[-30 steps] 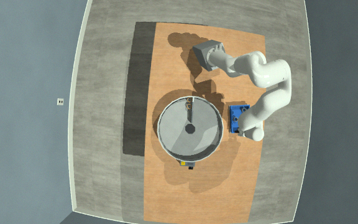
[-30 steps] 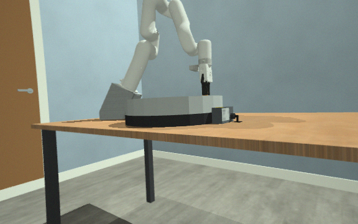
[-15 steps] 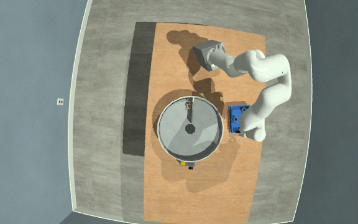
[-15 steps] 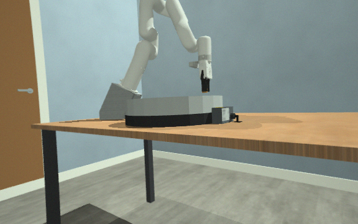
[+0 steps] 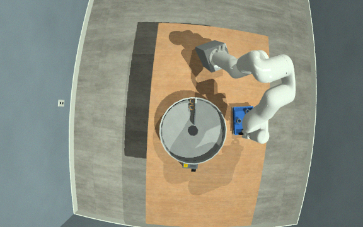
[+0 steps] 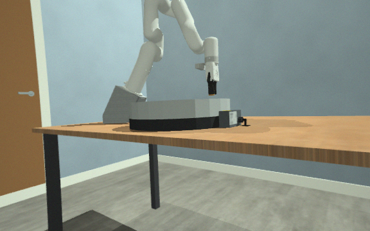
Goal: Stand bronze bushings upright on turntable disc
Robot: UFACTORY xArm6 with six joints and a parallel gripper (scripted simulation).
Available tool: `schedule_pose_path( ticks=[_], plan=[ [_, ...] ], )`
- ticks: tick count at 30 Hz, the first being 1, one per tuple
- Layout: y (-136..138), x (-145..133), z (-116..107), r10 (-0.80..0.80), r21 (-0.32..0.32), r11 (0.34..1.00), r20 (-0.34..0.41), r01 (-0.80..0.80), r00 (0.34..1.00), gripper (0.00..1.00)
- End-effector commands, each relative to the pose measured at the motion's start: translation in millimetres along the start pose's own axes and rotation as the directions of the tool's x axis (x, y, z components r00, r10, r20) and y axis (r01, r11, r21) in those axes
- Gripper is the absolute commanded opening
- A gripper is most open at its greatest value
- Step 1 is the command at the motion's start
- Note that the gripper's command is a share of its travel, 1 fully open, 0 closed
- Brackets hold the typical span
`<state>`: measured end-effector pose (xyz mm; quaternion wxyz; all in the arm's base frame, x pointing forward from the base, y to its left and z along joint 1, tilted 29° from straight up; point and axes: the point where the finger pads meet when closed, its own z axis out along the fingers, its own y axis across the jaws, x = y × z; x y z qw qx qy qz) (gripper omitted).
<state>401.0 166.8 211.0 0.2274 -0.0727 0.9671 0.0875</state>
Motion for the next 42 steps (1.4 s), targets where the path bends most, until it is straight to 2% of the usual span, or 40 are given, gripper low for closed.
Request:
schedule_pose_path(
  ticks=[1,10,23,25,40,42],
  plan=[
    [-5,1,-1,0.0,-0.001,1.0,0.003,0.0,1.0,0.0],
    [-26,7,-1,0.0,-0.001,1.0,0.003,0.0,1.0,0.0],
    [-102,29,-1,0.0,-0.001,1.0,0.003,0.0,1.0,0.0],
    [-102,29,-1,0.0,-0.001,1.0,0.003,0.0,1.0,0.0],
    [-220,64,0,0.0,-0.001,1.0,0.003,0.0,1.0,0.0],
    [-220,64,0,0.0,-0.001,1.0,0.003,0.0,1.0,0.0]
  ],
)
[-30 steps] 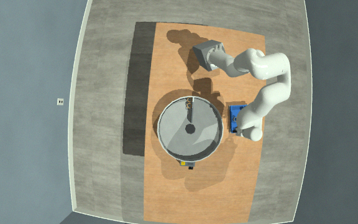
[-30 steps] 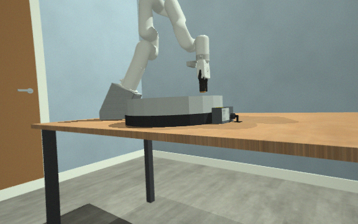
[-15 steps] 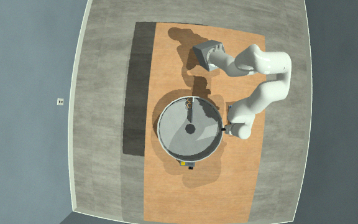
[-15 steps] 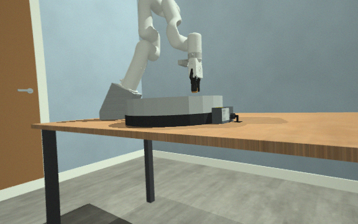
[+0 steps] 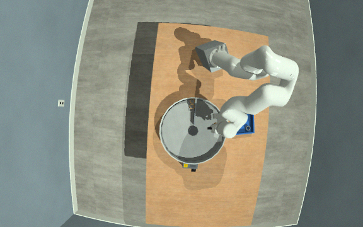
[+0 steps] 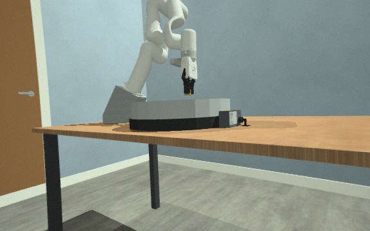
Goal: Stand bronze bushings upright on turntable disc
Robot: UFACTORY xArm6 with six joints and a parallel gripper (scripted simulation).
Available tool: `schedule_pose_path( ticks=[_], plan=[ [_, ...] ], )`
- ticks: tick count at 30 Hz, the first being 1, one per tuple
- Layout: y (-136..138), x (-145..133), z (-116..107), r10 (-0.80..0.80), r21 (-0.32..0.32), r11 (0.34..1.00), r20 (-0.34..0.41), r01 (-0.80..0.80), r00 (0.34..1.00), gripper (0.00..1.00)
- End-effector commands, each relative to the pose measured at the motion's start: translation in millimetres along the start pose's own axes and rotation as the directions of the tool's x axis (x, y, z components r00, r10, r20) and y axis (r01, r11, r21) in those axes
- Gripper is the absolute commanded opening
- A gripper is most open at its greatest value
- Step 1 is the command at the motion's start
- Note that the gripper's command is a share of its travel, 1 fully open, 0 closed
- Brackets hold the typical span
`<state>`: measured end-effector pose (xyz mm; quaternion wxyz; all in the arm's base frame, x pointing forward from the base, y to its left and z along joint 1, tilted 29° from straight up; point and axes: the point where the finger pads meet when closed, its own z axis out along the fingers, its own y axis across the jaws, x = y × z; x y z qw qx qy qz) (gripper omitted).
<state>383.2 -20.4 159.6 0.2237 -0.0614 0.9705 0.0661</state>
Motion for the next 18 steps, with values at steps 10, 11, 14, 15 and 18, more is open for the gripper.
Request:
schedule_pose_path(
  ticks=[10,11,14,15,18],
  plan=[
    [-119,30,6,-0.013,-0.047,0.999,0.013,0.014,1.0,0.0],
    [-127,32,6,-0.013,-0.047,0.999,0.013,0.014,1.0,0.0],
    [-151,39,7,-0.013,-0.047,0.999,0.013,0.014,1.0,0.0],
    [-158,41,8,-0.013,-0.047,0.999,0.013,0.014,1.0,0.0],
    [-165,43,8,-0.013,-0.047,0.999,0.013,0.014,1.0,0.0]
  ],
)
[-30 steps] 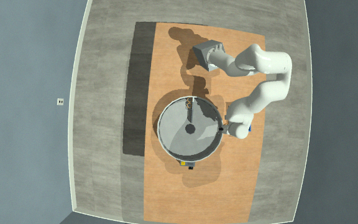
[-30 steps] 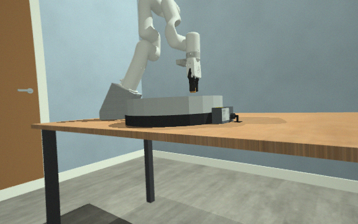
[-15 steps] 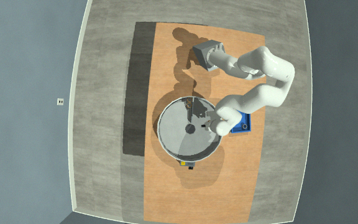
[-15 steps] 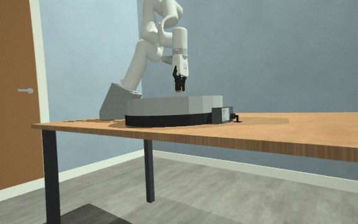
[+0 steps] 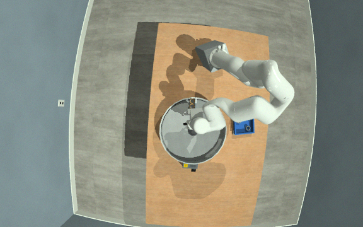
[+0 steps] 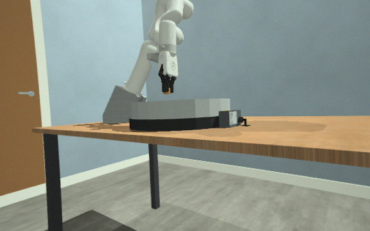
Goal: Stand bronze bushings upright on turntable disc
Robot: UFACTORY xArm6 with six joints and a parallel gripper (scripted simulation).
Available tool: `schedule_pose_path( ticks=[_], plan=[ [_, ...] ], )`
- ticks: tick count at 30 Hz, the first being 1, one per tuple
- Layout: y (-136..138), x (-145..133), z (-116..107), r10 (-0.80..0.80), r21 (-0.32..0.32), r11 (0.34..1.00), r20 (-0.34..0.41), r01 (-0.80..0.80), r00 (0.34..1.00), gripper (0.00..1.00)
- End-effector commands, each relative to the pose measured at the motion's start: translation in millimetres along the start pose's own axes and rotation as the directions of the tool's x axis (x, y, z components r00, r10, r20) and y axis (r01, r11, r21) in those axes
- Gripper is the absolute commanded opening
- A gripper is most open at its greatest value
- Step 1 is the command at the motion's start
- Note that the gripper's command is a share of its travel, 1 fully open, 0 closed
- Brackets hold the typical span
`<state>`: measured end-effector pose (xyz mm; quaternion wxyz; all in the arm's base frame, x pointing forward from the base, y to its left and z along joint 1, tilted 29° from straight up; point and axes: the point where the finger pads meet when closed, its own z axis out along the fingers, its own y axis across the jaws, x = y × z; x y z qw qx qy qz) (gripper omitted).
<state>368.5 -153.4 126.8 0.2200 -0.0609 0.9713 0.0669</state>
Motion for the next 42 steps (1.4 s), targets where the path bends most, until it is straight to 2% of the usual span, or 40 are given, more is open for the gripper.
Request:
schedule_pose_path(
  ticks=[1,6,11,28,33,36,42],
  plan=[
    [-40,5,6,-0.015,-0.046,0.999,0.02,0.016,1.0,0.0],
    [-65,12,8,-0.015,-0.046,0.999,0.02,0.016,1.0,0.0],
    [-75,15,8,-0.015,-0.046,0.999,0.02,0.016,1.0,0.0],
    [-76,15,8,-0.015,-0.046,0.999,0.02,0.016,1.0,0.0],
    [-77,15,18,-0.015,-0.046,0.999,0.02,0.016,1.0,0.0],
    [-77,15,32,-0.015,-0.046,0.999,0.02,0.016,1.0,0.0],
    [-77,15,34,-0.015,-0.046,0.999,0.02,0.016,1.0,0.0]
  ],
)
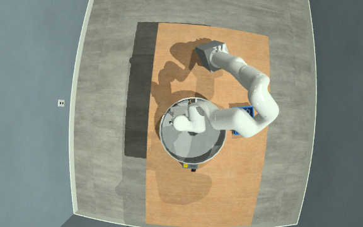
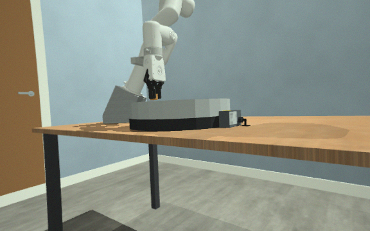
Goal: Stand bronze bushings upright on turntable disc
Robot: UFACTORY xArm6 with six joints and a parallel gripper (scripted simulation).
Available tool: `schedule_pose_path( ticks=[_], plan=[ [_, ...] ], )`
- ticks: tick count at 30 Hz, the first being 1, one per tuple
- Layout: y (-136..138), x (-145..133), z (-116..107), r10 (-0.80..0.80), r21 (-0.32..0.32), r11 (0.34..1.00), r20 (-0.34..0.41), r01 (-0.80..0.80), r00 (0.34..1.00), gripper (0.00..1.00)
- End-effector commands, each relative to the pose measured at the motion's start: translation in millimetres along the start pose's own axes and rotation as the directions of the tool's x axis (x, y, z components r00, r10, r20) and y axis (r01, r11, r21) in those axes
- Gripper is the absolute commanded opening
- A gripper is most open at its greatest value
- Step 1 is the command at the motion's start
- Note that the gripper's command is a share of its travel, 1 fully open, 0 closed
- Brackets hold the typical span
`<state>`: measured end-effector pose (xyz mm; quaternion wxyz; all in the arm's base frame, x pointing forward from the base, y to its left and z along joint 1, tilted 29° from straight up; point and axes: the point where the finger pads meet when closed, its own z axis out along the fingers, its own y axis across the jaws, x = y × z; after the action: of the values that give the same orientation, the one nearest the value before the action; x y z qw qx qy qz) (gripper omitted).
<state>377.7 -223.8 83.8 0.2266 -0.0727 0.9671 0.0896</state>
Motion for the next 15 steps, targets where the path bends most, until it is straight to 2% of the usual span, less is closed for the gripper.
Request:
schedule_pose_path(
  ticks=[1,15],
  plan=[
    [-1.7,-1.6,2.5,-0.001,0.003,1.0,0.004,0.001,1.0,0.0],
    [-1.7,-1.7,4.2,-0.001,0.003,1.0,0.004,0.001,1.0,0.0]
  ],
)
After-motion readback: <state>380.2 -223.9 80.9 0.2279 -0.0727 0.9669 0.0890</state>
